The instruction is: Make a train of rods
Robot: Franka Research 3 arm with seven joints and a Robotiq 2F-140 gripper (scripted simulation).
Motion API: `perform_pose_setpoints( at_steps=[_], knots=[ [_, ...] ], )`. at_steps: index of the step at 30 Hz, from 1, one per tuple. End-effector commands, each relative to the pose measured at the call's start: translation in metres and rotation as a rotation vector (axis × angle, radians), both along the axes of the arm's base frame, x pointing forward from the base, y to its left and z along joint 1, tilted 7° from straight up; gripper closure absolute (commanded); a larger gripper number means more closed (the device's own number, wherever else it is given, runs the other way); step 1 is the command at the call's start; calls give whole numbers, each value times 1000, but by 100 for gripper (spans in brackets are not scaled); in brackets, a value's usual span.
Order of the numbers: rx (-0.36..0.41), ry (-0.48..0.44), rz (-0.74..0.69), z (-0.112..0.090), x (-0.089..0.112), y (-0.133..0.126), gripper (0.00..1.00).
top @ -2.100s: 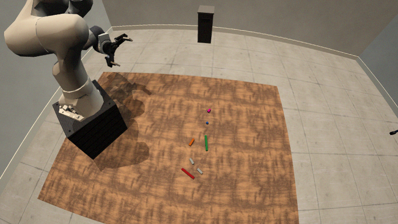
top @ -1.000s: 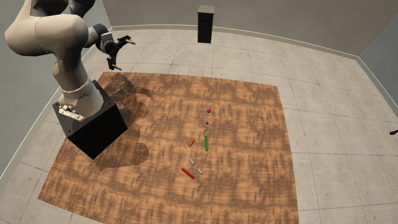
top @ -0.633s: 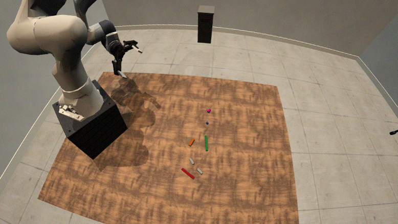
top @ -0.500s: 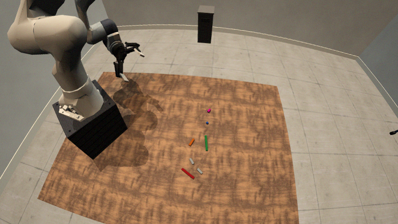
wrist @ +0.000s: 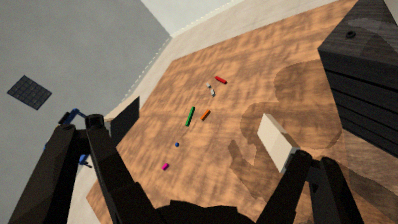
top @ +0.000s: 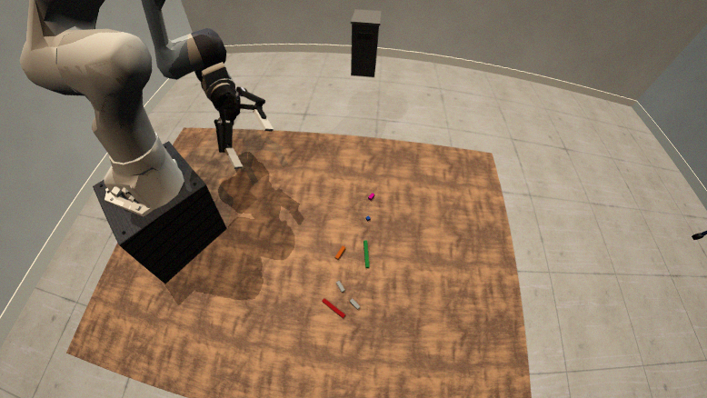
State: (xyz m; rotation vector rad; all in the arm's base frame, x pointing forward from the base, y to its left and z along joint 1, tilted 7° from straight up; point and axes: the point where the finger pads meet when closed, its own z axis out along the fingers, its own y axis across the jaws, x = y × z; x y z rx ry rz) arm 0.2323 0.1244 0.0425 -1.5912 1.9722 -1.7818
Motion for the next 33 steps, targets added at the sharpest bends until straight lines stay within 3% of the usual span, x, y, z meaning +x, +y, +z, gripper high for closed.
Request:
perform_pose_setpoints(
  at_steps=[1, 5, 6, 12, 14, 15, 17, 18, 22, 23, 25, 26, 29, 30, 33],
  knots=[
    [164, 31, -14, -27, 20, -6, 0],
    [175, 36, -18, -28, 22, -9, 0],
    [243, 64, -48, -37, 37, -26, 0],
    [359, 109, -97, -50, 63, -55, 0],
    [360, 110, -98, -51, 63, -55, 0],
    [413, 130, -120, -57, 78, -67, 0],
    [417, 131, -121, -58, 79, -68, 0],
    [468, 152, -144, -63, 89, -82, 0],
    [473, 154, -146, -64, 90, -83, 0],
    [532, 176, -170, -72, 104, -95, 0],
    [532, 176, -170, -72, 104, -95, 0],
    [588, 199, -194, -78, 117, -110, 0],
    [588, 199, -194, -78, 117, -110, 0],
    [642, 218, -216, -84, 130, -122, 0],
    [642, 218, -216, -84, 130, -122, 0]
  ],
)
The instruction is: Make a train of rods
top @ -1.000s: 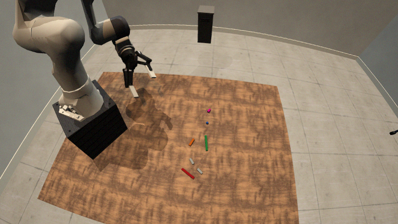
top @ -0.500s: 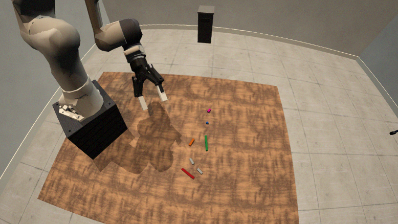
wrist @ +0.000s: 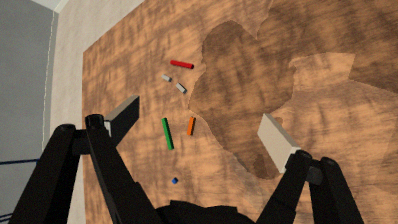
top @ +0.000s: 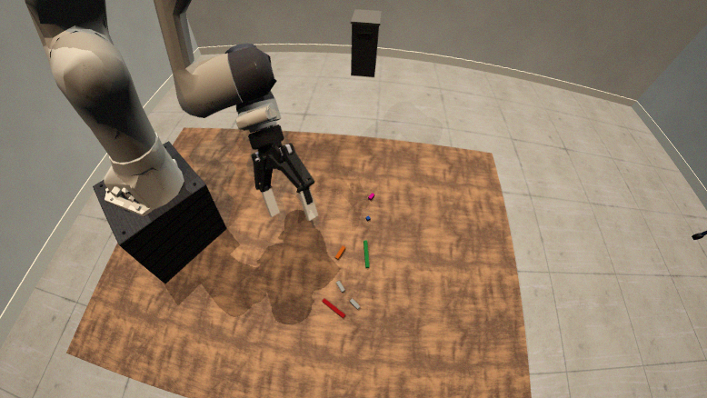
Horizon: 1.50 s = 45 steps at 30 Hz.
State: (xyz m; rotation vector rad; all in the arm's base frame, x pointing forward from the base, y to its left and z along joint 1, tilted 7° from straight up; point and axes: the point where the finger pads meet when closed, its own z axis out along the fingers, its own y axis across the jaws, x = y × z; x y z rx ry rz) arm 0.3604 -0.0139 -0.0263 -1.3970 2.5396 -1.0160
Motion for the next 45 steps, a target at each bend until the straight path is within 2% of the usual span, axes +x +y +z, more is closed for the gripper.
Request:
perform_pose_setpoints(
  at_steps=[1, 6, 7, 9, 10, 12, 13, 18, 19, 27, 28, 45],
  knots=[
    [146, 39, 10, -21, 15, 4, 0],
    [146, 39, 10, -21, 15, 4, 0],
    [193, 62, -11, -26, 23, -11, 0],
    [193, 62, -11, -26, 23, -11, 0],
    [224, 69, -23, -30, 34, -17, 0],
    [224, 69, -23, -30, 34, -17, 0],
    [255, 79, -35, -33, 43, -24, 0],
    [255, 79, -35, -33, 43, -24, 0],
    [286, 91, -48, -37, 49, -32, 0],
    [286, 91, -48, -37, 49, -32, 0],
    [316, 106, -62, -41, 54, -41, 0],
    [316, 106, -62, -41, 54, -41, 0]
  ],
)
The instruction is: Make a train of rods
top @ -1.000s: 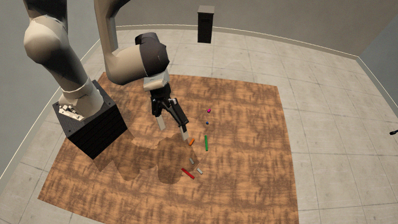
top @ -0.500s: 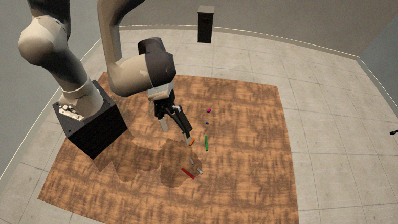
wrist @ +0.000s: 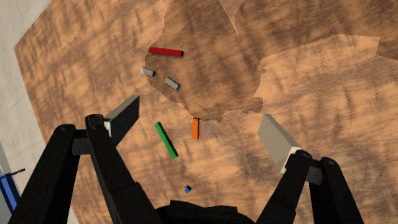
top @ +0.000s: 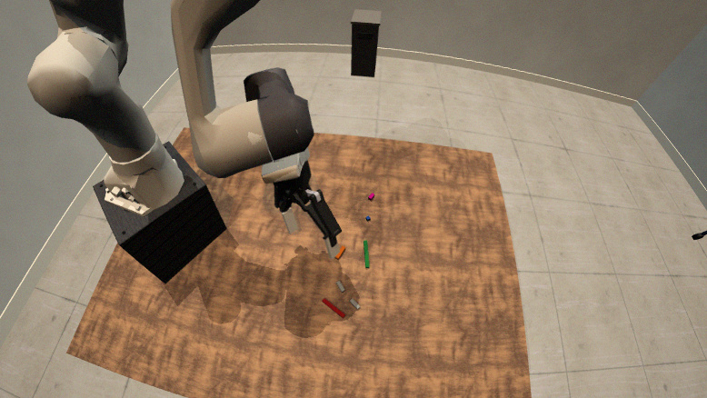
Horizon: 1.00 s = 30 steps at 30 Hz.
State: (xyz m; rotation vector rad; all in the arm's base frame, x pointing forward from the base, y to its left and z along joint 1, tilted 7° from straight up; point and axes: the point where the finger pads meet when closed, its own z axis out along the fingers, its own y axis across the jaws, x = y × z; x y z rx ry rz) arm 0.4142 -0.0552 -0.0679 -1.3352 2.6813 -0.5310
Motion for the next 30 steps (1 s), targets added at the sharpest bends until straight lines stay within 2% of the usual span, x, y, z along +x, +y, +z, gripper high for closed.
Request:
perform_pose_setpoints(
  at_steps=[1, 2, 5, 8, 9, 30],
  knots=[
    [5, -5, -7, 1, 1, 1, 0],
    [5, -5, -7, 1, 1, 1, 0],
    [100, 36, -47, -12, 23, -23, 0],
    [133, 49, -59, -16, 29, -31, 0],
    [161, 59, -73, -20, 36, -38, 0],
    [161, 59, -73, -20, 36, -38, 0]
  ],
)
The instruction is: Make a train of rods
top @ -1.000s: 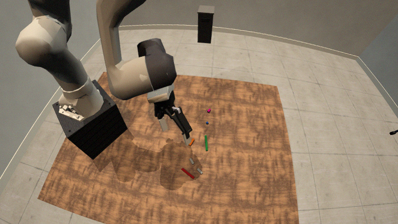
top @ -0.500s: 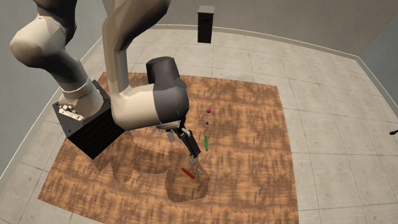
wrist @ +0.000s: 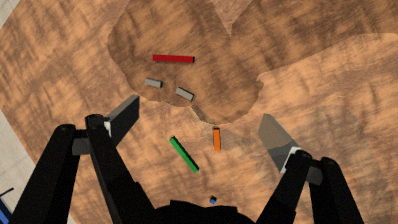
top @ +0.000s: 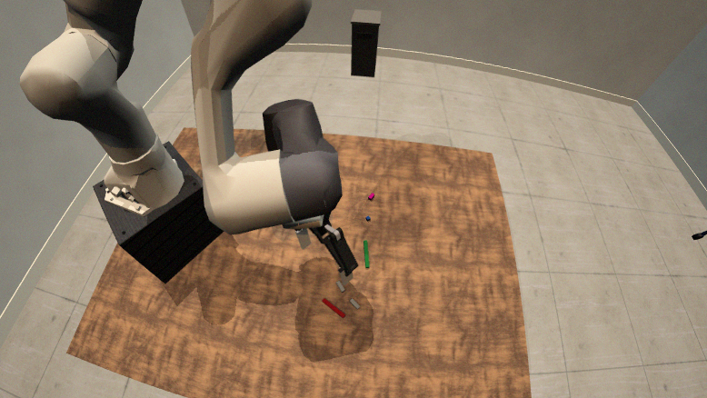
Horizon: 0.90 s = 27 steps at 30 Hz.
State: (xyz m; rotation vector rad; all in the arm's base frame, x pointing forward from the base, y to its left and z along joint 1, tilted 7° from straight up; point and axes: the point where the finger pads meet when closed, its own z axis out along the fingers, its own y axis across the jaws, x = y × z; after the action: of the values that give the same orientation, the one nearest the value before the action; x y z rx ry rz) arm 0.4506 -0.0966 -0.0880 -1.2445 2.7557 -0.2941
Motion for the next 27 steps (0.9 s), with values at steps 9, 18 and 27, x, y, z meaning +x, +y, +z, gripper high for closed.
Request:
perform_pose_setpoints(
  at_steps=[9, 18, 27],
  knots=[
    [35, 12, -20, -3, 7, -4, 0],
    [35, 12, -20, -3, 7, -4, 0],
    [59, 22, -30, -6, 13, -10, 0]
  ],
)
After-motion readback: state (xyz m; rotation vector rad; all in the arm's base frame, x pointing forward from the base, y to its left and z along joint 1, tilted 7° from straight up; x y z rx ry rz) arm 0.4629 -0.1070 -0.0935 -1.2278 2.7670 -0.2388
